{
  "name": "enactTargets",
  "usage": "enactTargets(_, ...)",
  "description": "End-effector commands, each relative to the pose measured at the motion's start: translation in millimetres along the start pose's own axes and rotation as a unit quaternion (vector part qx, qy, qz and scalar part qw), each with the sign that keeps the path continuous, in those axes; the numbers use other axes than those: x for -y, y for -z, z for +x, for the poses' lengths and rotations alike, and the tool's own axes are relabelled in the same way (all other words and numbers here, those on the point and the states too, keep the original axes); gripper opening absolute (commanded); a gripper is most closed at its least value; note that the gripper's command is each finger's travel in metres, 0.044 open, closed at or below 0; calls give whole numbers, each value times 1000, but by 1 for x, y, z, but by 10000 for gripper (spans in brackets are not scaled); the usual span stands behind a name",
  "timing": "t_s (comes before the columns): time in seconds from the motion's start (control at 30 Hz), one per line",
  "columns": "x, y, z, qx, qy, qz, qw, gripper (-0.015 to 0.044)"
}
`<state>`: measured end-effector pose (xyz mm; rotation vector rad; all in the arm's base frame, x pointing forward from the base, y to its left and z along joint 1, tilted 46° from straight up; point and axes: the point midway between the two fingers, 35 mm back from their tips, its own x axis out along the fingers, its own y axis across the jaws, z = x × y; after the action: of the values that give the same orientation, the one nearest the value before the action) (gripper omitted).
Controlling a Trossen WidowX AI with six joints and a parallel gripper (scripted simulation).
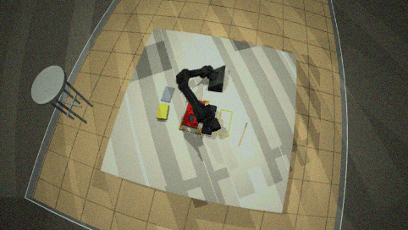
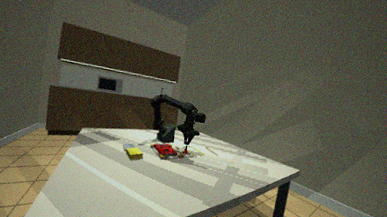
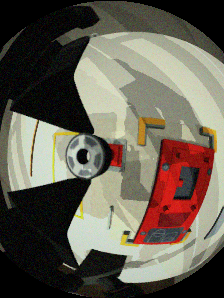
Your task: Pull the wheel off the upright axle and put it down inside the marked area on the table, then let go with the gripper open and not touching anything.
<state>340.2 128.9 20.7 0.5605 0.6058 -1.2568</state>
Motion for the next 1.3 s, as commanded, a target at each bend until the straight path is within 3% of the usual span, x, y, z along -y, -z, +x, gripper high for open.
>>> enactTargets(0.0,-1,1,-16,-5,-3,4,1000,0)
enactTargets(0.23,2,4,-20,-2,-3,0,1000,0)
enactTargets(0.97,55,95,-30,-8,-2,3,1000,0)
enactTargets(1.27,56,98,-25,-8,-2,3,1000,0)
